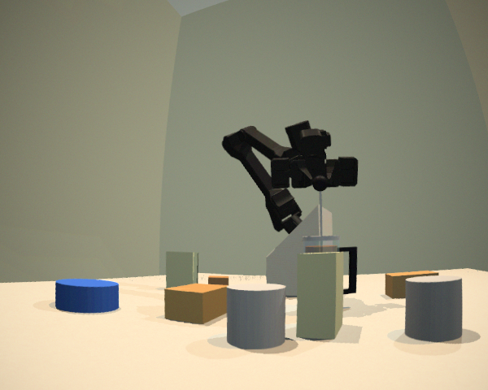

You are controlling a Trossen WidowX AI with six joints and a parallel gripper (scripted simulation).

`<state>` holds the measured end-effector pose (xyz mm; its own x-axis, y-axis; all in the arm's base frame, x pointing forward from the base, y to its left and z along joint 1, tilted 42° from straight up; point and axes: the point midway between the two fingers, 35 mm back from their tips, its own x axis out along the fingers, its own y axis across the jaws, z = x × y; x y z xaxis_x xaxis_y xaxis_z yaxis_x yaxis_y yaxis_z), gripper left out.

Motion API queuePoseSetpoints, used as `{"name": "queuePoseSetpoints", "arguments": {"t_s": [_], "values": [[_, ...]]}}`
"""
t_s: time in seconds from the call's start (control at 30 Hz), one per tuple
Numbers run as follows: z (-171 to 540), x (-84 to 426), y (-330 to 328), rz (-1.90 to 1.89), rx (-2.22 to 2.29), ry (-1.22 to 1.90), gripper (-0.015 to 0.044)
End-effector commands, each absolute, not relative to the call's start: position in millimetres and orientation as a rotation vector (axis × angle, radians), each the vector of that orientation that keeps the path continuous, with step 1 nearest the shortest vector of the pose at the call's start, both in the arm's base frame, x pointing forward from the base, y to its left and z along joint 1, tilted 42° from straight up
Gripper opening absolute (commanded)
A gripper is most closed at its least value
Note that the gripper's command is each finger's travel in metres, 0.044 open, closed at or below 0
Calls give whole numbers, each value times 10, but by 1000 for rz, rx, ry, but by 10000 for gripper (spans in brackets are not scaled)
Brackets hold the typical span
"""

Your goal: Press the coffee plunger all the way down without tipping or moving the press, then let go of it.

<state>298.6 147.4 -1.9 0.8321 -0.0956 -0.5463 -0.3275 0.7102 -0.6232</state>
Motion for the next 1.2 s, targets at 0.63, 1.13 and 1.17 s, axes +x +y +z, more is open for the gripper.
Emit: {"name": "queuePoseSetpoints", "arguments": {"t_s": [0.63, 1.13, 1.17], "values": [[-421, 2995, 1140, 135, -794, 625, 120], [-580, 3084, 1031, 133, -797, 621, 120], [-582, 3089, 1033, 133, -797, 621, 120]]}}
